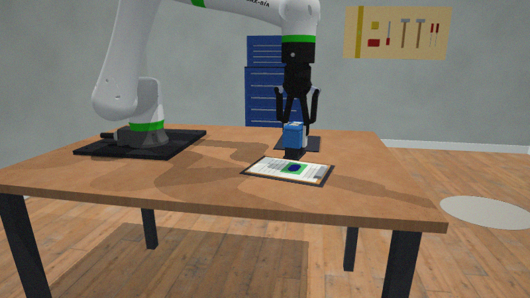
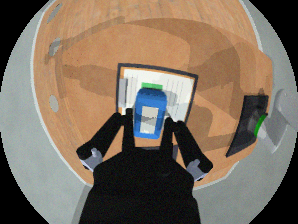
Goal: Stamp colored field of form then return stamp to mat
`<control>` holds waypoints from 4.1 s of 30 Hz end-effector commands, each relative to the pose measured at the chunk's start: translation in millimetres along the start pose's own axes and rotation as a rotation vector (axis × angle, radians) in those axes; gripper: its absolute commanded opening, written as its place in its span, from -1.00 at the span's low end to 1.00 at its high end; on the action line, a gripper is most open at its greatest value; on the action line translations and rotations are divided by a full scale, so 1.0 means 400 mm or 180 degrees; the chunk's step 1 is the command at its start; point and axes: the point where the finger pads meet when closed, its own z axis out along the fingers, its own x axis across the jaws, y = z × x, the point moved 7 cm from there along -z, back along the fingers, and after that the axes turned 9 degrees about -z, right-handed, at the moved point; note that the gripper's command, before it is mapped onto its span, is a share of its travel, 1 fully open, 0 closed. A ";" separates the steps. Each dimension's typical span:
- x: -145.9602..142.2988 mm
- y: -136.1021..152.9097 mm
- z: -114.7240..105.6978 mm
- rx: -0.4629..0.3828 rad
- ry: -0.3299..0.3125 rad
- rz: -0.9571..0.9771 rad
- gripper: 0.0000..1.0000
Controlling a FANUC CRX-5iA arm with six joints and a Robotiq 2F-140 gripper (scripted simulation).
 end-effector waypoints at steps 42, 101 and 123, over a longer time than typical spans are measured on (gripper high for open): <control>0.080 0.886 -0.001 0.0001 -0.0001 -0.0925 -0.59; 0.074 0.772 0.099 0.0001 -0.0001 -0.0925 -0.59; 0.074 0.772 0.099 0.0001 -0.0001 -0.0925 0.09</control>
